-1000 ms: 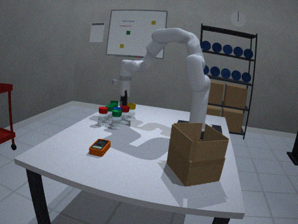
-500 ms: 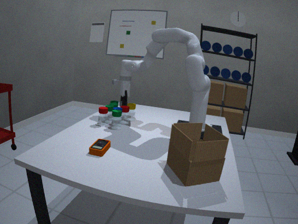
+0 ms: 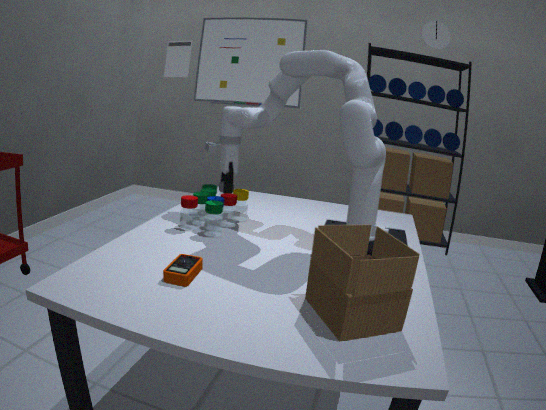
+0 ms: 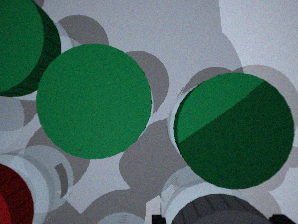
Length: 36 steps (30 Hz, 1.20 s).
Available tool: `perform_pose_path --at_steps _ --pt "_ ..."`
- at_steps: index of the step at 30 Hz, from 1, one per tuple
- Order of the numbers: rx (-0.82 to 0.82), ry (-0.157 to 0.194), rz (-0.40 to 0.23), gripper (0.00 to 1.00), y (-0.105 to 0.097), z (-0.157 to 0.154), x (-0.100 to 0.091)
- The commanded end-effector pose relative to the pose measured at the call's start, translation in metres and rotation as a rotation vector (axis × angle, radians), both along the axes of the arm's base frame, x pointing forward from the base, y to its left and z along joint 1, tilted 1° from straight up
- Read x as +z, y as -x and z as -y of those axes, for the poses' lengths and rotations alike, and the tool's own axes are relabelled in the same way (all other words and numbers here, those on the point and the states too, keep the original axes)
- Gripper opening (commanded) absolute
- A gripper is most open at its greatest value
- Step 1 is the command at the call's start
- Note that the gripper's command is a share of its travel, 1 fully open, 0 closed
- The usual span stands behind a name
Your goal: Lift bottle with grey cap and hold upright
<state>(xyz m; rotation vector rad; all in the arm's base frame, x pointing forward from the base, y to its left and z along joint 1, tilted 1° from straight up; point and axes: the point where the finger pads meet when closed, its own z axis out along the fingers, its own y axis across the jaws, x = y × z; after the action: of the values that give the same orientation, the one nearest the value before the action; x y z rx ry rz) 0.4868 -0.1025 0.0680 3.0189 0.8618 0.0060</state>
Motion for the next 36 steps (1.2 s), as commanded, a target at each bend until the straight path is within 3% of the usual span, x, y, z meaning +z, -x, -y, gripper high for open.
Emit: perform_pose_path --at_steps 1,36 --pt "0.0 0.004 0.004 0.0 -0.001 0.0 0.007" --pt "0.0 0.011 0.003 0.0 -0.001 0.0 0.046"
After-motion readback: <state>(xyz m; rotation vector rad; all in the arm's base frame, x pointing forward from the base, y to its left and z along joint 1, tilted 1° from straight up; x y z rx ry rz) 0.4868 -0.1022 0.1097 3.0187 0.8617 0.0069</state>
